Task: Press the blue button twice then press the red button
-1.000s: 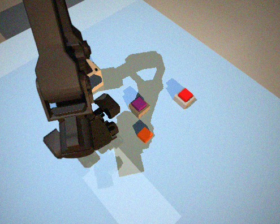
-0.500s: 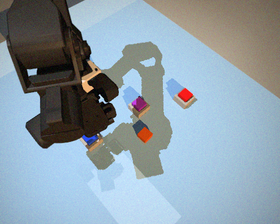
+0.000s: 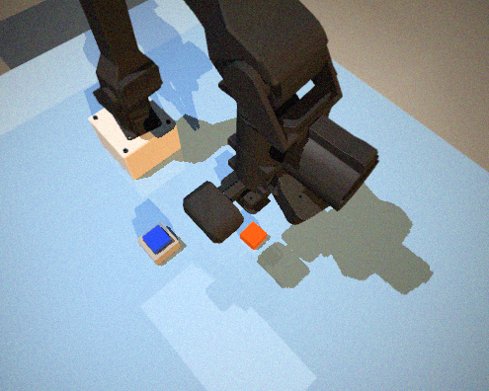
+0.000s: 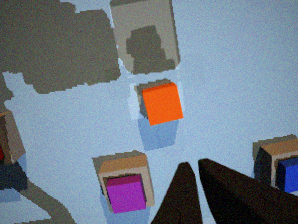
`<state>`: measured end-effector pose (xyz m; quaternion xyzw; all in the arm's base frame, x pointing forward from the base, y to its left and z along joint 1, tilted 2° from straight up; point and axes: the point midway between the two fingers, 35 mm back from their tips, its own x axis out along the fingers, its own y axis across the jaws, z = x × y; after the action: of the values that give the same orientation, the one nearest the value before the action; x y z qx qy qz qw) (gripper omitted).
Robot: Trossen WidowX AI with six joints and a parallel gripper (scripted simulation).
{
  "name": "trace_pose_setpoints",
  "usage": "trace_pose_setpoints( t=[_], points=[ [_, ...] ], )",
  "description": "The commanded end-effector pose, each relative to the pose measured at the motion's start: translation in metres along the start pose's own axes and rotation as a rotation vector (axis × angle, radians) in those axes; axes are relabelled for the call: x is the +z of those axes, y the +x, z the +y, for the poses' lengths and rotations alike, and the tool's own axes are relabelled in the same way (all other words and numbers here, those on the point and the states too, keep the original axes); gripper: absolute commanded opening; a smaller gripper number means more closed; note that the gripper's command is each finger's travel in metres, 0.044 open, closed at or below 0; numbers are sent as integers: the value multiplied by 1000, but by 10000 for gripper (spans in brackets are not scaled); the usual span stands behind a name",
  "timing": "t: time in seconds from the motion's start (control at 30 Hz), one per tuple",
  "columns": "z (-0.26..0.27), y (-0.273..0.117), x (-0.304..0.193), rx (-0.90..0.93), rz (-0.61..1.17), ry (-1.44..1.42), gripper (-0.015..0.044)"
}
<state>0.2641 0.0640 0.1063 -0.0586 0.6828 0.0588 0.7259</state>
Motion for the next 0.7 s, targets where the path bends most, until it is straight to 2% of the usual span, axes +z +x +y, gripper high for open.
trace_pose_setpoints(
  t=[0.0,0.3,0.5,0.67],
  points=[
    [49,1,10,-1,5,-1,20],
    [182,6,-4,11,2,0,20],
    [185,8,-5,11,2,0,20],
    [185,65,-5,11,2,0,20]
  ],
)
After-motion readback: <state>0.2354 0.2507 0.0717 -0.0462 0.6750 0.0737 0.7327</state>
